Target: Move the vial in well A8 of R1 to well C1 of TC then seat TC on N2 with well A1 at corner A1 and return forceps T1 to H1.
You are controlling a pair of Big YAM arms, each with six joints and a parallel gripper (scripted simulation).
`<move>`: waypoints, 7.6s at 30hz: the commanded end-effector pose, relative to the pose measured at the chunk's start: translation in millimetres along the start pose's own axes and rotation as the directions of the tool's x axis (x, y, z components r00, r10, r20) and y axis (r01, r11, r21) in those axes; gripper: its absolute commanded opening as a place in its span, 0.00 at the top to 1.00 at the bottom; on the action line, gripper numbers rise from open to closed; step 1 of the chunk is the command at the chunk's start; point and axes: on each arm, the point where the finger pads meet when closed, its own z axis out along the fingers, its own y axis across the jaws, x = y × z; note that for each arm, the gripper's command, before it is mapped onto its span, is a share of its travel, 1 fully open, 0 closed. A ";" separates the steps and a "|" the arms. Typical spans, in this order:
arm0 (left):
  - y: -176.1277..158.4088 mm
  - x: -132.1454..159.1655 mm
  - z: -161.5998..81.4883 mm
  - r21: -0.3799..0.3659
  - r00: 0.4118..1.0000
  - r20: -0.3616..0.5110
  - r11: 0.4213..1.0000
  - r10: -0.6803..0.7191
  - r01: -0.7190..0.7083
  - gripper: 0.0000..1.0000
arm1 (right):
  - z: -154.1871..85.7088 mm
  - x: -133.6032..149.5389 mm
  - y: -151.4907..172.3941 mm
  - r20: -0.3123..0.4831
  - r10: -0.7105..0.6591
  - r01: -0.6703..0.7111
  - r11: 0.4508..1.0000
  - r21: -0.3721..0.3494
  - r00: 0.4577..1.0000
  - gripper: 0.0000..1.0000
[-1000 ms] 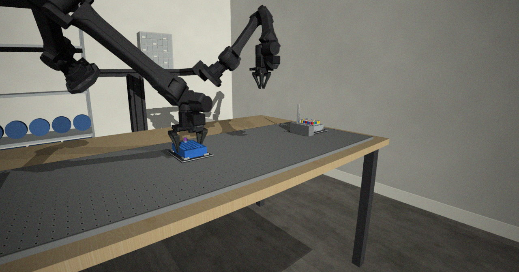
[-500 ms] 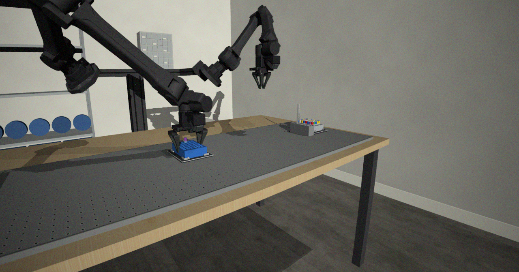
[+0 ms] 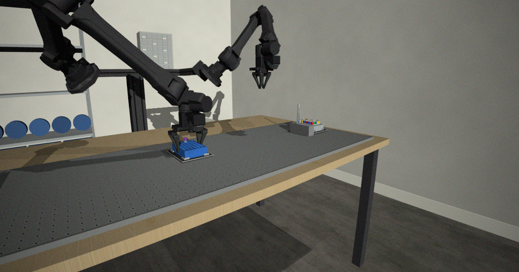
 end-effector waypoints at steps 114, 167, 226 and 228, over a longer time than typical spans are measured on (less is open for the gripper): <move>3.2 -6.8 -3.4 -0.001 1.000 0.009 1.000 -0.018 0.018 0.76 | -63.2 -13.5 8.1 0.033 0.011 -0.010 1.000 -0.021 0.999 1.00; 3.2 -6.8 -3.4 -0.001 1.000 0.009 1.000 -0.018 0.018 0.76 | -93.2 -13.4 7.9 0.034 0.012 -0.011 1.000 -0.023 0.999 1.00; 3.2 -6.8 -3.4 -0.001 1.000 0.009 1.000 -0.018 0.018 0.76 | -86.8 -24.9 -71.0 0.034 -0.019 0.020 1.000 -0.021 0.999 1.00; 3.2 -6.8 -3.4 -0.001 1.000 0.009 1.000 -0.018 0.018 0.76 | -86.8 -24.9 -71.0 0.034 -0.019 0.020 1.000 -0.021 0.999 1.00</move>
